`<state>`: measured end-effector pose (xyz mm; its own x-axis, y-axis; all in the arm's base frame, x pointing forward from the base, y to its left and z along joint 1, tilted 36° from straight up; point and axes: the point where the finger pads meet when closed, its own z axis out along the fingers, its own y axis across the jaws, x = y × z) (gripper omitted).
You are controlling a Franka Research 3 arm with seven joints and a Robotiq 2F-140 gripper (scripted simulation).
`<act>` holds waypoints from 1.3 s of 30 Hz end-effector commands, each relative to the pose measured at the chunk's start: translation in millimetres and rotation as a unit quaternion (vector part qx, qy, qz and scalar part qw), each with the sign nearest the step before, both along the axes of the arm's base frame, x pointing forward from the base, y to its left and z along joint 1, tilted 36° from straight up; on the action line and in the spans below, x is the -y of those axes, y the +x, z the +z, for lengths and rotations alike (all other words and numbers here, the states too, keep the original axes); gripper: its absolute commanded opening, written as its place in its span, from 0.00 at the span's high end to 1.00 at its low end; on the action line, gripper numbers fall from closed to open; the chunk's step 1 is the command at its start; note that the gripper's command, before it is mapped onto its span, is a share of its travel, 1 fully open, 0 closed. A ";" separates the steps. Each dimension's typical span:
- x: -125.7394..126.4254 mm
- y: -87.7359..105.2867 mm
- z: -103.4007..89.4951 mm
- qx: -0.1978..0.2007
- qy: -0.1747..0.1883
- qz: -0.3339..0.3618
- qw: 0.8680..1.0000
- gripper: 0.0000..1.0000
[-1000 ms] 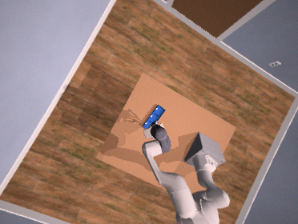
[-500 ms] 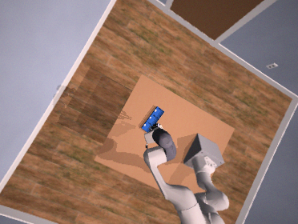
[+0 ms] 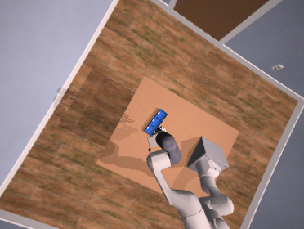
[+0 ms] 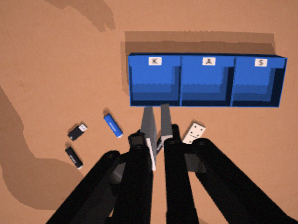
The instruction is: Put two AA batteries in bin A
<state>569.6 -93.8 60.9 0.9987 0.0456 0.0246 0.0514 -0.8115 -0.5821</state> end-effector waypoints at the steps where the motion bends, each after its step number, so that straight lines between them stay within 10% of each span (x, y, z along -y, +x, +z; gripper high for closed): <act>1: -0.5 -1.9 -0.9 -0.004 0.001 -0.001 1.000 0.95; 12: -28.2 -20.2 1.9 0.049 0.002 0.074 0.996 0.83; 39: -201.4 -134.6 19.4 0.079 0.002 0.115 0.990 0.83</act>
<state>438.3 92.6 77.6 0.9485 0.2769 0.1539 0.3143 -0.7618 -0.5665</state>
